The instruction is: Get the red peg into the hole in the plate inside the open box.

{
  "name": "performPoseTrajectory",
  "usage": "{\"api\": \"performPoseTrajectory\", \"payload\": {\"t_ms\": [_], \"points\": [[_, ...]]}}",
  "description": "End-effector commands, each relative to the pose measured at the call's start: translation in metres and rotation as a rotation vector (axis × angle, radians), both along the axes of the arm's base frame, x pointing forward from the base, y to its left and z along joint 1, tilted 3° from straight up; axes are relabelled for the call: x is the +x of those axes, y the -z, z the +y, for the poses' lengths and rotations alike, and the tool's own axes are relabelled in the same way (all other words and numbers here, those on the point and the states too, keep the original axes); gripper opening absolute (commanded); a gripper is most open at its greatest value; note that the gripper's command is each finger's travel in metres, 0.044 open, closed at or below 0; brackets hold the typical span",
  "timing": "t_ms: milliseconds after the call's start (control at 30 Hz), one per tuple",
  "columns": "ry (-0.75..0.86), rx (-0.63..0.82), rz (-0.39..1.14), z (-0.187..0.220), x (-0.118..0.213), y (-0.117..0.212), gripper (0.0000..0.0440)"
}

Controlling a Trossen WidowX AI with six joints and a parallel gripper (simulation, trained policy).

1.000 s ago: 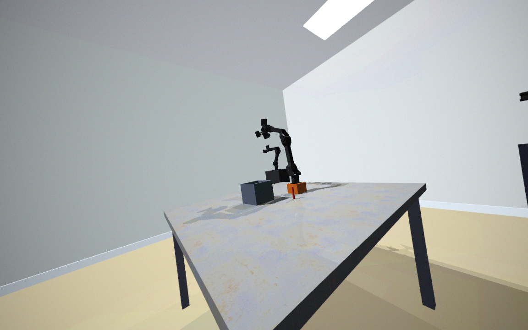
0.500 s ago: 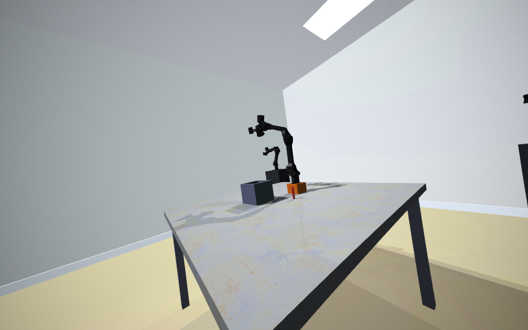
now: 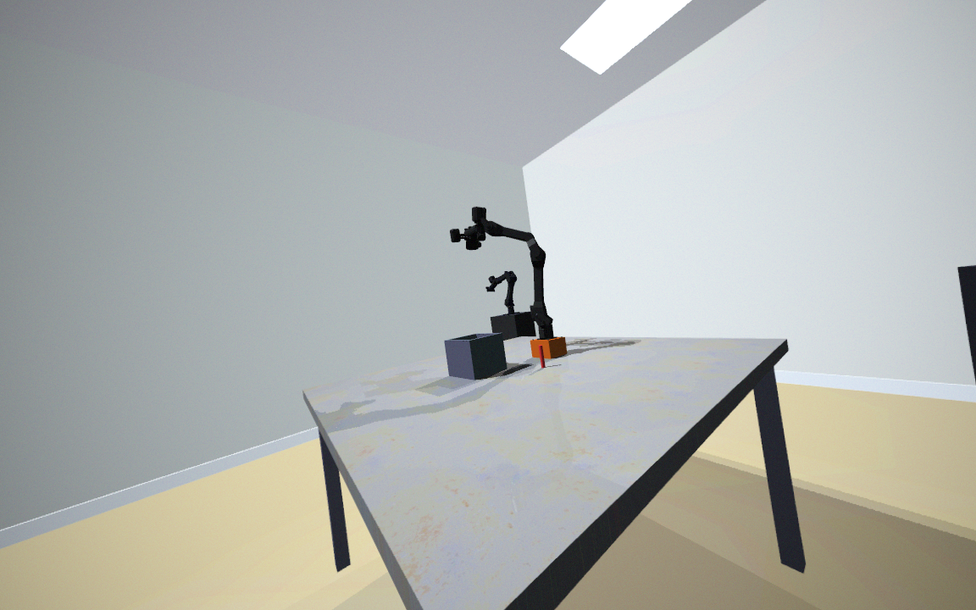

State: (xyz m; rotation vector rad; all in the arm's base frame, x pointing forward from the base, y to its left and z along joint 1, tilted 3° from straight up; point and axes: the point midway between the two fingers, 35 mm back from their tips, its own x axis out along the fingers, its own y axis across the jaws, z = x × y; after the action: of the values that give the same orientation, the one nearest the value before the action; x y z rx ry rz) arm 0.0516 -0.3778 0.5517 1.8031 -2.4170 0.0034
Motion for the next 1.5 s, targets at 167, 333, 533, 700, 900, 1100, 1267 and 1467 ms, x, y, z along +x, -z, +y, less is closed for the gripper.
{"api": "performPoseTrajectory", "payload": {"t_ms": [167, 333, 533, 700, 900, 1100, 1267, 1467], "points": [[-0.193, 0.007, -0.035, 0.027, 0.056, 0.006, 0.044], [-0.296, 0.02, -0.047, 0.043, 0.085, 0.012, 0.044], [-0.419, 0.04, -0.056, 0.064, 0.118, 0.02, 0.044], [-0.522, 0.062, -0.055, 0.083, 0.143, 0.028, 0.044], [-0.644, 0.094, -0.042, 0.107, 0.172, 0.039, 0.044], [-0.767, 0.129, -0.014, 0.134, 0.198, 0.052, 0.044], [-0.869, 0.161, 0.024, 0.159, 0.219, 0.065, 0.044], [-0.995, 0.198, 0.091, 0.19, 0.241, 0.082, 0.044]]}}
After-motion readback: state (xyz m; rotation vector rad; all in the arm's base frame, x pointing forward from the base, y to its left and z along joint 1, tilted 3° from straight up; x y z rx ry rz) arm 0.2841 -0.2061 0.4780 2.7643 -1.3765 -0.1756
